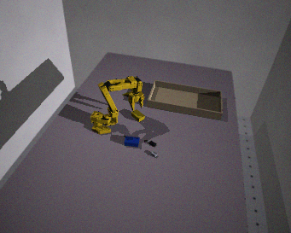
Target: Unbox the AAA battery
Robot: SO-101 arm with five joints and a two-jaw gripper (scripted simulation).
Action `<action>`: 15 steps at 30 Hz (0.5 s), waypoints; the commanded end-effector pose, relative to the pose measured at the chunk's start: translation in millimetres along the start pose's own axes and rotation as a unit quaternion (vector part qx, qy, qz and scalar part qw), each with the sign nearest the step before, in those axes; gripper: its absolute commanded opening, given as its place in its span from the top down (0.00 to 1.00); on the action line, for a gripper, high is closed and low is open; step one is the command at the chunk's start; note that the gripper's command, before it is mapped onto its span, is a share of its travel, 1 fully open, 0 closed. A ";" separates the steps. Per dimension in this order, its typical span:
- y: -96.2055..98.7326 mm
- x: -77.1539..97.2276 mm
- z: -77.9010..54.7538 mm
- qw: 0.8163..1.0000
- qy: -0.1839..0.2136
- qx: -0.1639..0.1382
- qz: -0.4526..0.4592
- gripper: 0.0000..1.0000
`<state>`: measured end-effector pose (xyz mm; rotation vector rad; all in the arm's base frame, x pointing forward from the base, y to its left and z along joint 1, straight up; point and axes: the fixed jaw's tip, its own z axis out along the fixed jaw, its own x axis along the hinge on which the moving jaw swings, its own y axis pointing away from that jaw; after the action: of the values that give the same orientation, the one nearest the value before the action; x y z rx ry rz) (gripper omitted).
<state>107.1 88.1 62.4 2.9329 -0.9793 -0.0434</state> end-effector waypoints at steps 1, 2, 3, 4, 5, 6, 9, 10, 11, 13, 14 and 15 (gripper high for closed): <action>-5.5 -0.1 -8.7 1.000 0.006 0.028 0.001 0.72; -5.5 -0.1 -8.7 1.000 0.006 0.028 0.001 0.72; -5.5 -0.1 -8.7 1.000 0.006 0.028 0.001 0.72; -5.5 -0.1 -8.7 1.000 0.006 0.028 0.001 0.72; -5.5 -0.1 -8.7 1.000 0.006 0.028 0.001 0.72; -5.5 -0.1 -8.7 1.000 0.006 0.028 0.001 0.72; -6.5 0.1 -9.5 1.000 0.006 0.028 0.001 0.72; -7.0 0.3 -9.9 1.000 0.006 0.028 0.001 0.72; -7.5 0.4 -10.4 1.000 0.006 0.028 0.001 0.72; -8.7 0.6 -11.3 1.000 0.006 0.028 0.001 0.72; -9.2 0.8 -11.7 1.000 0.006 0.028 0.001 0.72; -9.6 0.9 -12.1 1.000 0.006 0.028 0.001 0.72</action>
<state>110.6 91.1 67.4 2.9536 -0.9862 -0.0235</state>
